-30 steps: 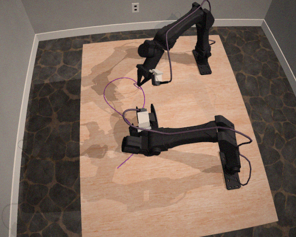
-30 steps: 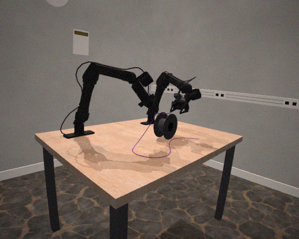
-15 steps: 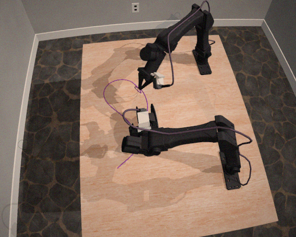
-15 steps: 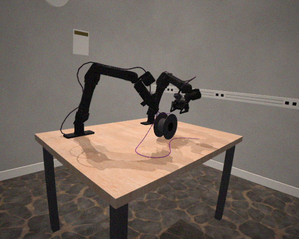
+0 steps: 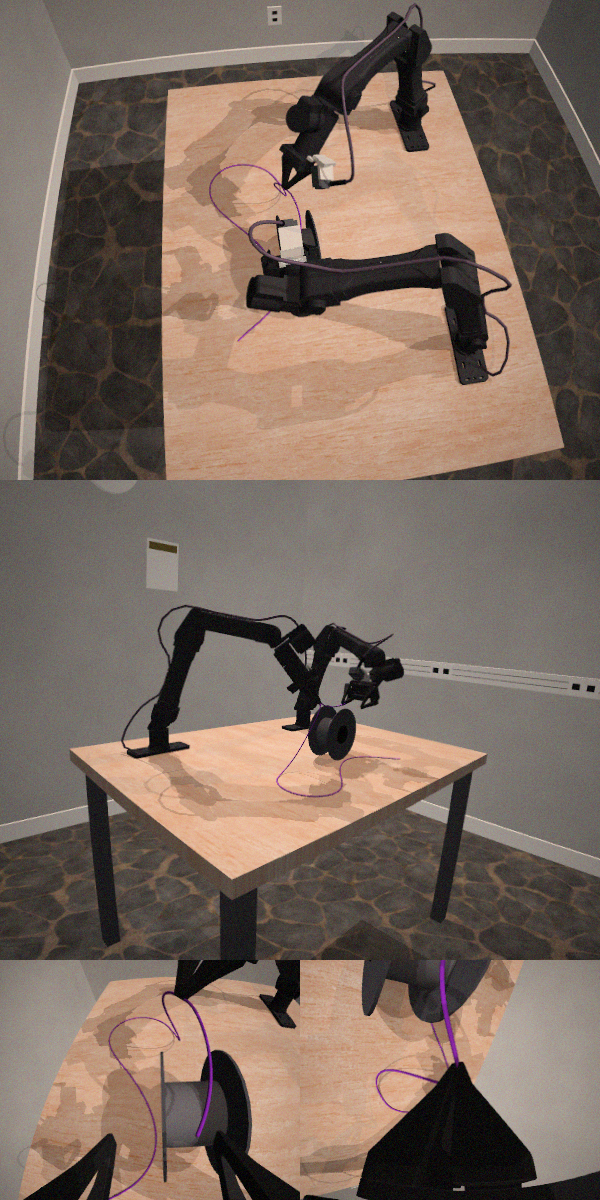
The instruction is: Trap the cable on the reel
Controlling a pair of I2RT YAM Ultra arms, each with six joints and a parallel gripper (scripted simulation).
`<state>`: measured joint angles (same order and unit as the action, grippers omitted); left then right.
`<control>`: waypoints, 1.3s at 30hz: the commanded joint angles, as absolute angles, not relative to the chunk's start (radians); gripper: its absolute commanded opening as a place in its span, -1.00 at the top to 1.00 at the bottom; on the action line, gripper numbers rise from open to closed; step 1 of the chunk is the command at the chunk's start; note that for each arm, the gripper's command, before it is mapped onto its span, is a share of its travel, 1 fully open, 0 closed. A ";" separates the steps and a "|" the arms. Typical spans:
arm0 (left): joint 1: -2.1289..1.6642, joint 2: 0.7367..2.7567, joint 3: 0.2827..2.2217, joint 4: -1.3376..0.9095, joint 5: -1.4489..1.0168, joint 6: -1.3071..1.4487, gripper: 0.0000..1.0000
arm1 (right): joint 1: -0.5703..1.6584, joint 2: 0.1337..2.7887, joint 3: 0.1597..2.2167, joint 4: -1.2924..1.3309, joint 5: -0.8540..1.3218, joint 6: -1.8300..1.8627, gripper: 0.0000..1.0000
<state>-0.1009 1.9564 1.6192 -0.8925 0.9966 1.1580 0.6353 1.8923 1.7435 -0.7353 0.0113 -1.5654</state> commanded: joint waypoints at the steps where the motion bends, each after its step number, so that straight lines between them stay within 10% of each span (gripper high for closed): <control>1: -0.107 1.923 1.640 -0.907 1.017 1.150 -0.50 | 0.663 1.917 1.798 -0.760 0.028 -1.540 1.00; 39: -0.111 1.939 1.617 -0.886 1.016 1.149 -0.50 | 0.675 1.997 1.835 -0.702 0.028 -1.530 1.00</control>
